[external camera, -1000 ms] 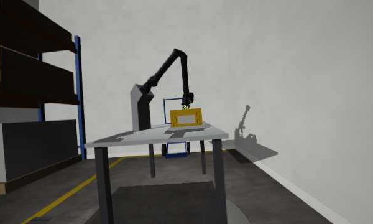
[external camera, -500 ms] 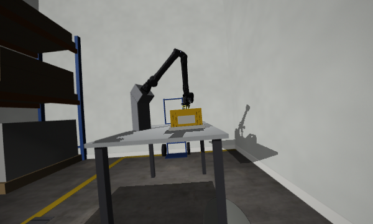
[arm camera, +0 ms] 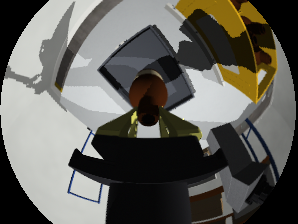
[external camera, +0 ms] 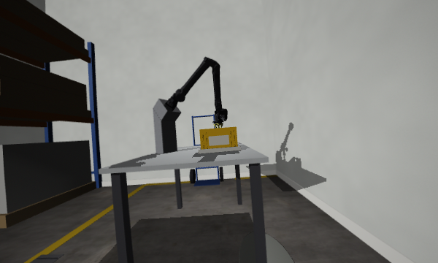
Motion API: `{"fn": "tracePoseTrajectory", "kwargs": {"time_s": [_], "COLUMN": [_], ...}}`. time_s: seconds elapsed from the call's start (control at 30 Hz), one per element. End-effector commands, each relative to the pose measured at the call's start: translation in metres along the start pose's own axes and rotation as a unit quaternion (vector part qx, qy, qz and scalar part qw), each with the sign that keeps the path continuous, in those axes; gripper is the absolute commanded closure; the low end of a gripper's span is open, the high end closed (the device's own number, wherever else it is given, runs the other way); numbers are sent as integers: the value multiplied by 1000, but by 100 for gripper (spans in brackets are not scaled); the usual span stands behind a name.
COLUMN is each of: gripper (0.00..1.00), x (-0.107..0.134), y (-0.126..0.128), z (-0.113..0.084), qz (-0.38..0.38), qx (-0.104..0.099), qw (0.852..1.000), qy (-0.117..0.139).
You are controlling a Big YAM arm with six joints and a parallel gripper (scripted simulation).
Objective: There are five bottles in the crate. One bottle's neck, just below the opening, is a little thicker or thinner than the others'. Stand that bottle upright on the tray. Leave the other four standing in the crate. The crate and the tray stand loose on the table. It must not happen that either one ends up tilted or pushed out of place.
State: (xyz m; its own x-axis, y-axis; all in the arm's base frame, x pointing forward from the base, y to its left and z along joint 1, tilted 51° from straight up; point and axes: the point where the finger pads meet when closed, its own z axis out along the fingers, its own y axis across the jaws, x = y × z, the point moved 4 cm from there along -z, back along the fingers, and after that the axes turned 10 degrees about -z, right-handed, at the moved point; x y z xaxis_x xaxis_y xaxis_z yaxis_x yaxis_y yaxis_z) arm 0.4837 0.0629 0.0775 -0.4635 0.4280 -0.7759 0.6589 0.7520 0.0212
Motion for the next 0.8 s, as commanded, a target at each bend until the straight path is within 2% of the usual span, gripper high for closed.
{"fn": "tracePoseTrajectory", "kwargs": {"time_s": [0.0,0.4,0.43,0.57,0.77], "gripper": [100,100,100,100,100], "x": [1,-1,0,1,-1], "y": [-3,-3,0,-4,-2], "z": [6,8,4,12,13], "qz": [-2,-1,-2,-2,-1], "qx": [3,1,-2,4,0], "qw": [1000,1000,1000,1000,1000], "qy": [1,0,0,1,-1]}}
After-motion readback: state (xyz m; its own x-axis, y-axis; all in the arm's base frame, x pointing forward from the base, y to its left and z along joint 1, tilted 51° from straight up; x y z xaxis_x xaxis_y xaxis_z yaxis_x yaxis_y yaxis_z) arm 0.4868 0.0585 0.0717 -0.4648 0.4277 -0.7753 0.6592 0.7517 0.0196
